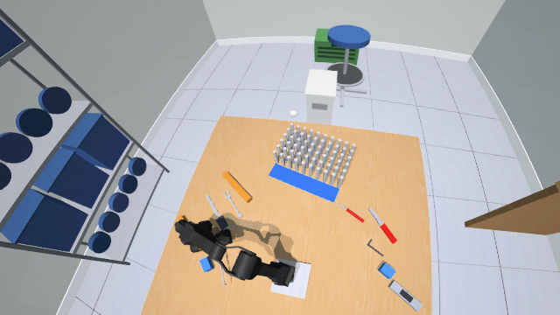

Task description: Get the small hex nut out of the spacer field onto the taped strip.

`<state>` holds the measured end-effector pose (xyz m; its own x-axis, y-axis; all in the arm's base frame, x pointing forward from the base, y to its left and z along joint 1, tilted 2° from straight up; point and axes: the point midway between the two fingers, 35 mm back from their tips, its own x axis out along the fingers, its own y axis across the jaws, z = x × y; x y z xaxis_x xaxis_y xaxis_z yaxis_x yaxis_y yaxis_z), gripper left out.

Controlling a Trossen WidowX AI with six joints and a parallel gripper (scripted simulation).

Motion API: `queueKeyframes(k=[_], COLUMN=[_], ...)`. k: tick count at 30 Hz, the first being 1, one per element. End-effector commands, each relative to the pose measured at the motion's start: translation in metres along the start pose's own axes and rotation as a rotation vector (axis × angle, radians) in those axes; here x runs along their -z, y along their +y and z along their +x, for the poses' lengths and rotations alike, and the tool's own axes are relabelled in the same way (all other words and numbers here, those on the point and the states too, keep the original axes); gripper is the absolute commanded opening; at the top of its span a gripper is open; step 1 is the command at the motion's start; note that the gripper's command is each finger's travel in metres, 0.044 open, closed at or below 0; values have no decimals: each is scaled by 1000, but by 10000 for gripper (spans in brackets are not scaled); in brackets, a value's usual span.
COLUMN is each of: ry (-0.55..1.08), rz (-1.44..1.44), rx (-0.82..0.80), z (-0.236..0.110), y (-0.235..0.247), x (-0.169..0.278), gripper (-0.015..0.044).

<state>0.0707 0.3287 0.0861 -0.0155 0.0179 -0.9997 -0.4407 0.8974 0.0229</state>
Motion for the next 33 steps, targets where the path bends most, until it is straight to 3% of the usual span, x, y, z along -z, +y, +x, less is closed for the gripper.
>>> queueKeyframes(k=[1,16,33], ry=[-1,2,2], rz=[131,601,605], rx=[-4,-1,-1], z=[0,5,21], y=[-3,-18,-17], x=[7,30,29], gripper=[0,0,0])
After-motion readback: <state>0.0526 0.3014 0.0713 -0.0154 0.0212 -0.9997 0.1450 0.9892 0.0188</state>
